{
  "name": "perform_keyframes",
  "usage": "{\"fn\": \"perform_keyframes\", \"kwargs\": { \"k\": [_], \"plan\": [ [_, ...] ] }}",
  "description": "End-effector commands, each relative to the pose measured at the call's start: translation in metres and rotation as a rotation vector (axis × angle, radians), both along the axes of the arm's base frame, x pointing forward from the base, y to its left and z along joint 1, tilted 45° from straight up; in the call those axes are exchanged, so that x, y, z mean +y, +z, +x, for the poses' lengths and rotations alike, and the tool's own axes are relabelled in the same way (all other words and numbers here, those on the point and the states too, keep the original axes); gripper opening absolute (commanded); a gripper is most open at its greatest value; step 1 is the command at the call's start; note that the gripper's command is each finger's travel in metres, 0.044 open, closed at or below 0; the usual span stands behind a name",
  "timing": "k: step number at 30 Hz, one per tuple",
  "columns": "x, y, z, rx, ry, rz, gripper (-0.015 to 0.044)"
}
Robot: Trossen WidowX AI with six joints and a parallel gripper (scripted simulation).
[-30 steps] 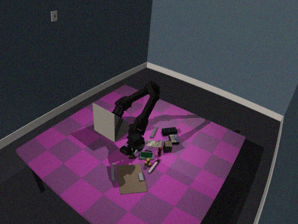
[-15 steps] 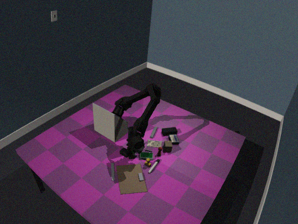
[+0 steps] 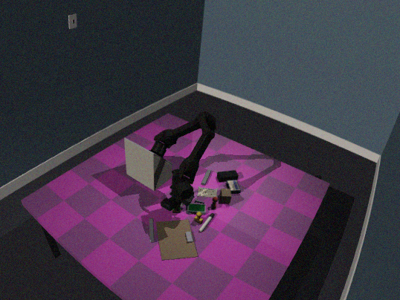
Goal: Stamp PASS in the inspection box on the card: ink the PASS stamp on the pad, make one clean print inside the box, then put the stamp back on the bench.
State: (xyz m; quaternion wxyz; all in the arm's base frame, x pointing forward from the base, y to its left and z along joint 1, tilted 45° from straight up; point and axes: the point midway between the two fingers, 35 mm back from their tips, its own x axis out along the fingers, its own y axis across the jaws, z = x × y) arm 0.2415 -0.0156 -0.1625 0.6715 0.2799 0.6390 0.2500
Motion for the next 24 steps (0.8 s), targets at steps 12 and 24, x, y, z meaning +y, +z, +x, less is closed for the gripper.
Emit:
{"fn": "perform_keyframes", "kwargs": {
  "k": [12, 24],
  "plan": [
    [-0.0021, 0.002, 0.0003, -0.001, 0.001, 0.0, 0.0],
    [-0.0064, 0.0057, 0.0006, -0.001, 0.001, -0.001, 0.0]
  ]
}}
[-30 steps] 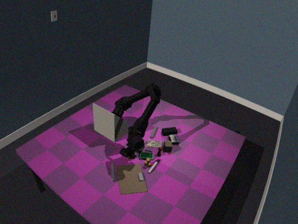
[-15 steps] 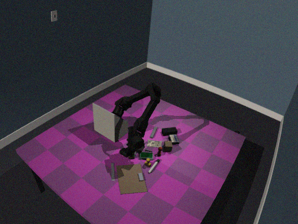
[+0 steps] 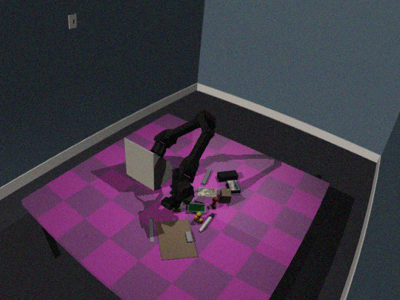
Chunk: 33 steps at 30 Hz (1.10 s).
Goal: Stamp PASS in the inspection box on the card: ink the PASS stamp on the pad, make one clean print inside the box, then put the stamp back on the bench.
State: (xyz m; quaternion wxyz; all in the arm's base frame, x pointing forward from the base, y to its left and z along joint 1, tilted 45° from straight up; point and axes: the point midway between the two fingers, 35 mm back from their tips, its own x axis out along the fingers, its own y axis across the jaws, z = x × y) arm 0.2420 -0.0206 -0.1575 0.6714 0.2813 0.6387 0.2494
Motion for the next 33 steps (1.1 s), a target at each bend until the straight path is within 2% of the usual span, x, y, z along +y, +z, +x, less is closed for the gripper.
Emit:
{"fn": "perform_keyframes", "kwargs": {
  "k": [1, 33],
  "plan": [
    [-0.002, 0.001, 0.0, -0.002, 0.004, -0.003, 0.0],
    [-0.013, 0.011, 0.0, -0.001, 0.003, -0.005, 0.0]
  ]
}}
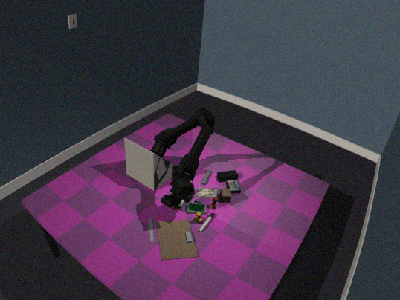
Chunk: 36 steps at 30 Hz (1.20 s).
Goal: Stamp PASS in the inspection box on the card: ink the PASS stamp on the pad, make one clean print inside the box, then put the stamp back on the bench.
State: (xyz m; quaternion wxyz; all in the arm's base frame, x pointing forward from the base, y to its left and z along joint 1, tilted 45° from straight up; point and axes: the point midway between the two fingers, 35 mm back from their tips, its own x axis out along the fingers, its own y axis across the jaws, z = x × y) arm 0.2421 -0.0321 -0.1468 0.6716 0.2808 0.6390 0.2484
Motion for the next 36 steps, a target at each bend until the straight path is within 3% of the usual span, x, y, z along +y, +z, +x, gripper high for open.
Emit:
{"fn": "perform_keyframes", "kwargs": {
  "k": [1, 36],
  "plan": [
    [-0.002, 0.001, 0.0, -0.002, 0.004, -0.003, 0.0],
    [-0.014, 0.013, -0.001, -0.001, 0.004, -0.003, 0.0]
  ]
}}
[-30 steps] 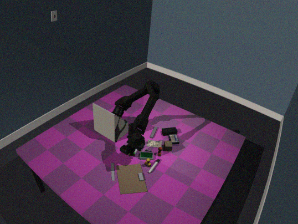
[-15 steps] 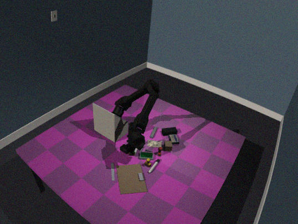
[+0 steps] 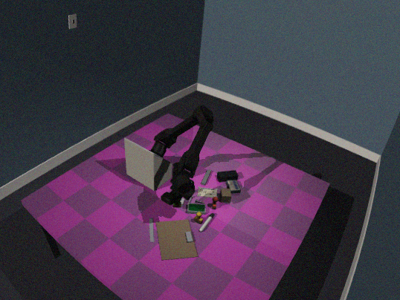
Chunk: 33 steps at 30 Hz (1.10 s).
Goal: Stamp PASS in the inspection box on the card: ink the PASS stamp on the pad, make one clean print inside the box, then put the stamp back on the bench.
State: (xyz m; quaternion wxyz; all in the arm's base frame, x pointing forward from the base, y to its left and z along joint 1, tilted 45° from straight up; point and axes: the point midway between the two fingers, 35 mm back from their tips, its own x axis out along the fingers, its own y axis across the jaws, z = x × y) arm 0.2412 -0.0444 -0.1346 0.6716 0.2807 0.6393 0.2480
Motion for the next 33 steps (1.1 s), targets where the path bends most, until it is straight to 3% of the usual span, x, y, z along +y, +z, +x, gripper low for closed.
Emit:
{"fn": "perform_keyframes", "kwargs": {
  "k": [1, 33],
  "plan": [
    [-0.002, 0.001, 0.0, -0.002, 0.004, -0.002, 0.0],
    [-0.012, 0.013, -0.002, -0.001, 0.004, -0.002, 0.0]
  ]
}}
